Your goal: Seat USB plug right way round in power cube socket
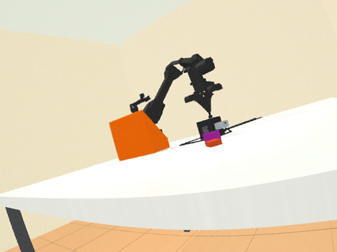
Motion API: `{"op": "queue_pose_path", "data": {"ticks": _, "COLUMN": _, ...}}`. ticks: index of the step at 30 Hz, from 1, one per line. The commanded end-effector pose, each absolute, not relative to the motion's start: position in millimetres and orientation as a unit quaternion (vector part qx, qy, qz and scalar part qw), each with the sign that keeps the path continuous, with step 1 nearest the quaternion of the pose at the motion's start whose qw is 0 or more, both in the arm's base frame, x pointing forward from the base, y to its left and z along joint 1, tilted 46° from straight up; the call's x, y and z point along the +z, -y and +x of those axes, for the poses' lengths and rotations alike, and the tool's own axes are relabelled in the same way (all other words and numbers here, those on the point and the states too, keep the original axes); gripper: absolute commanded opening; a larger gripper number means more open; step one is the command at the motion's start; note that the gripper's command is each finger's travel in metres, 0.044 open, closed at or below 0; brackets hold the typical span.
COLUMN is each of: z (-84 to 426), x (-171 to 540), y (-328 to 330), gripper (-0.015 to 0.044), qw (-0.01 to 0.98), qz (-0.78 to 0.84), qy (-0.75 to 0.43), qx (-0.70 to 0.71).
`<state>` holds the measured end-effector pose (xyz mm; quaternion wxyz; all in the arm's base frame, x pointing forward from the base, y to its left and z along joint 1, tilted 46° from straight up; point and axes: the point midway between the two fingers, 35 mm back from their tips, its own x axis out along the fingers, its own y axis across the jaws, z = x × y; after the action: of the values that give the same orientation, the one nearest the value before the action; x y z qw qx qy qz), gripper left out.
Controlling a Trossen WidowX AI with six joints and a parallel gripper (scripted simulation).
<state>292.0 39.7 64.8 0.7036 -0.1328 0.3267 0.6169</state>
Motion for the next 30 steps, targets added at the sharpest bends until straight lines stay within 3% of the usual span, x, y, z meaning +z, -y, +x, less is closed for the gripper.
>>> {"op": "queue_pose_path", "data": {"ticks": 1, "z": 292.1, "x": 64.0, "y": -42.4, "gripper": 0.0, "qw": 0.702, "qz": -0.134, "qy": -0.327, "qx": 0.619}}
{"op": "queue_pose_path", "data": {"ticks": 18, "z": 292.1, "x": 64.0, "y": -42.4, "gripper": 0.0, "qw": 0.702, "qz": -0.134, "qy": -0.327, "qx": 0.619}}
{"op": "queue_pose_path", "data": {"ticks": 22, "z": 292.1, "x": 64.7, "y": -39.8, "gripper": 0.0095, "qw": 0.704, "qz": -0.133, "qy": -0.326, "qx": 0.617}}
{"op": "queue_pose_path", "data": {"ticks": 30, "z": 292.1, "x": 64.7, "y": -39.8, "gripper": 0.0095, "qw": 0.704, "qz": -0.133, "qy": -0.326, "qx": 0.617}}
